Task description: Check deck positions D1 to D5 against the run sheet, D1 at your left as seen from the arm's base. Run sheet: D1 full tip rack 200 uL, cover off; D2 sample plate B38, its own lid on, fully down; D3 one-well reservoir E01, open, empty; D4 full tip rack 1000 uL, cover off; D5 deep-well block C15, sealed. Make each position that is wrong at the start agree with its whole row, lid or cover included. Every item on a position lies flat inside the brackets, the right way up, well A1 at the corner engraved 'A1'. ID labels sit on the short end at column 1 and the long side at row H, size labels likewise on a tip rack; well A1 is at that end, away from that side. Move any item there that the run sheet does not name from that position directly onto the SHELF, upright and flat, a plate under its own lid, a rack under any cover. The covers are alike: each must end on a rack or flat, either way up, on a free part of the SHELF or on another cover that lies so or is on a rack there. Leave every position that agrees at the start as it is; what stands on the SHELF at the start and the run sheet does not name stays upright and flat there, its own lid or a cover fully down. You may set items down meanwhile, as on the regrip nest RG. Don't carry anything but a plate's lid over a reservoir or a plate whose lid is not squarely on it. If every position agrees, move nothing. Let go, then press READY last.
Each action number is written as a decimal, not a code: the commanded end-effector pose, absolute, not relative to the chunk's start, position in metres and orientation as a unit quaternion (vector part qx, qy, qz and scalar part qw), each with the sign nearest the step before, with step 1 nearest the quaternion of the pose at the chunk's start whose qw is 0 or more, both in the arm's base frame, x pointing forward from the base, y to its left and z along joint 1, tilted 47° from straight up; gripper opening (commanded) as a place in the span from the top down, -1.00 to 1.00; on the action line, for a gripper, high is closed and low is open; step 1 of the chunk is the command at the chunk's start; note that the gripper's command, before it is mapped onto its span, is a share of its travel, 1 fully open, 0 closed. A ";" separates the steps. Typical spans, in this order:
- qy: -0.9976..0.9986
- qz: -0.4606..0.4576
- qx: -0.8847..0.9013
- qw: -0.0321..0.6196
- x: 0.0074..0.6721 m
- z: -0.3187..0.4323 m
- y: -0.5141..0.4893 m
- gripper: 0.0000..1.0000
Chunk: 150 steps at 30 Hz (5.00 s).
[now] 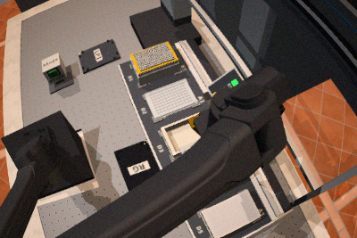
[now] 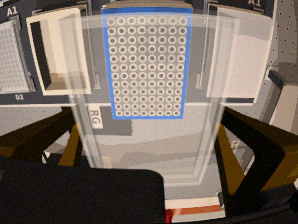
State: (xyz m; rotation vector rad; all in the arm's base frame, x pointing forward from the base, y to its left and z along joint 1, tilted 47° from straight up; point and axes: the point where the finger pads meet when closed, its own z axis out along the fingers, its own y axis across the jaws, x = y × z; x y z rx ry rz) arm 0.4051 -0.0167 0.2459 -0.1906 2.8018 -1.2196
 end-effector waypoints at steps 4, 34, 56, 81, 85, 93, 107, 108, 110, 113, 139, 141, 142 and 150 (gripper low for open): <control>0.915 -0.395 -0.058 0.055 0.410 0.256 -0.012 1.00; 0.915 -0.396 -0.064 0.047 0.278 0.246 -0.028 1.00; 0.908 -0.397 -0.135 0.017 0.244 0.251 -0.036 1.00; 0.853 -0.390 -0.338 -0.074 0.244 0.251 -0.036 1.00; 0.846 -0.388 -0.355 -0.082 0.244 0.251 -0.036 1.00; 0.815 -0.380 -0.422 -0.113 0.244 0.251 -0.036 1.00; 0.817 -0.381 -0.418 -0.110 0.245 0.249 -0.035 1.00; 0.817 -0.381 -0.418 -0.110 0.245 0.249 -0.035 1.00; 0.798 -0.376 -0.451 -0.137 0.238 0.232 -0.027 1.00; 0.785 -0.372 -0.474 -0.145 0.238 0.221 -0.017 1.00; 0.740 -0.353 -0.548 -0.164 0.257 0.174 0.044 1.00; 0.730 -0.349 -0.563 -0.171 0.256 0.174 0.044 1.00; 0.722 -0.346 -0.571 -0.180 0.251 0.170 0.040 1.00; 0.673 -0.334 -0.627 -0.207 0.245 0.166 0.040 1.00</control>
